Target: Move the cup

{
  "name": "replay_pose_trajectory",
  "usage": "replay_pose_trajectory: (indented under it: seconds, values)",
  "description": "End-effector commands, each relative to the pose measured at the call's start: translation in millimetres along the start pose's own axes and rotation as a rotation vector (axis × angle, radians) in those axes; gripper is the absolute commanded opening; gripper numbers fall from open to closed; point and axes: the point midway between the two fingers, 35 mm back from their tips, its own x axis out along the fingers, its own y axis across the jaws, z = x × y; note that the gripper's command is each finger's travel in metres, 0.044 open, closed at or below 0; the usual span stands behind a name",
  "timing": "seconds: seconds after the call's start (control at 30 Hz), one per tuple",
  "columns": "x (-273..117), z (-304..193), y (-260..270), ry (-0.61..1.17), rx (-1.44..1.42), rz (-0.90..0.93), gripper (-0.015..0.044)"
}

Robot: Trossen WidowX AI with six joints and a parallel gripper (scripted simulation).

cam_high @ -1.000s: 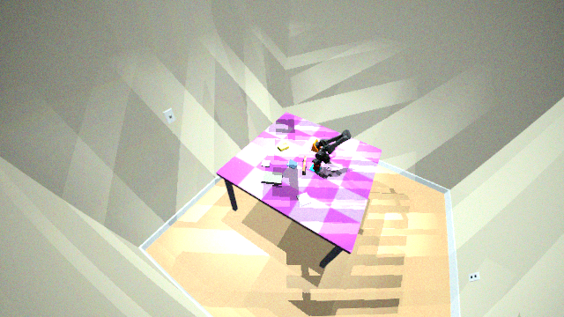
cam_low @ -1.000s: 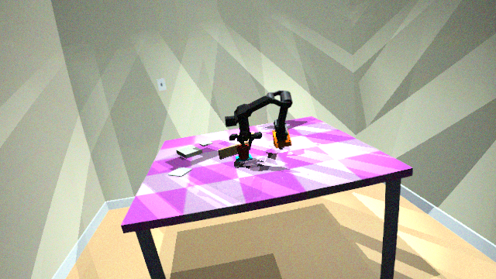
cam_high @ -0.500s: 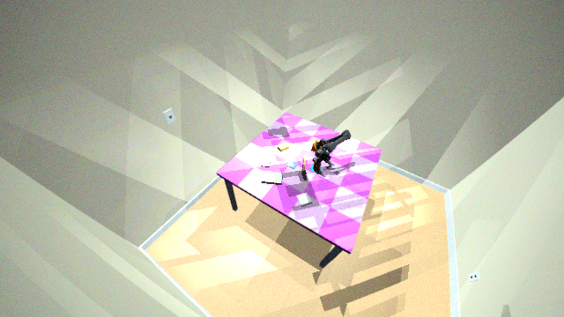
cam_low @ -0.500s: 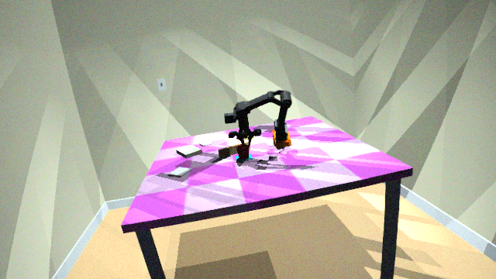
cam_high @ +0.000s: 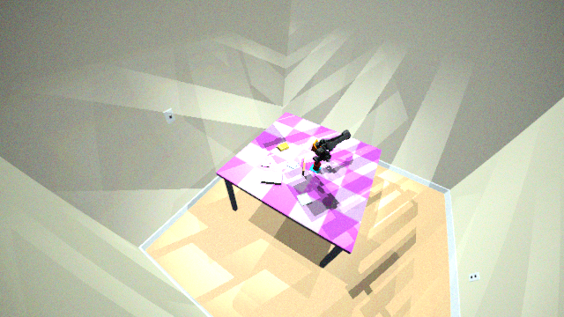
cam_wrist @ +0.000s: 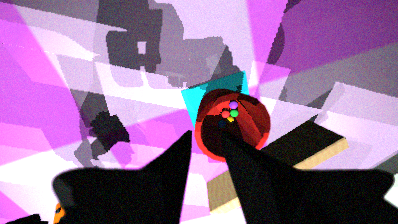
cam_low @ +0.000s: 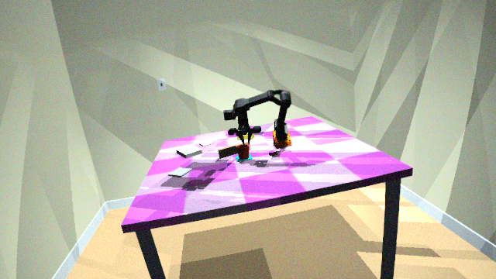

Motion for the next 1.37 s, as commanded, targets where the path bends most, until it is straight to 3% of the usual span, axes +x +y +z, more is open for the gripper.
replay_pose_trajectory:
  seconds: [0.0, 0.17, 0.57, 1.13, 1.33]
  values:
    - [-5.1, 0.0, -0.4, 0.003, -0.003, -0.001, 0.0128]
    - [-10.7, 0.0, 0.0, 0.002, -0.003, 0.0, 0.0128]
    - [-12.7, 0.0, -0.4, 0.0, 0.006, -0.002, 0.044]
    - [-69.0, 0.2, -1.4, -0.001, 0.055, -0.025, 0.044]
    - [-67.6, 0.6, -1.7, -0.005, 0.056, -0.029, 0.044]
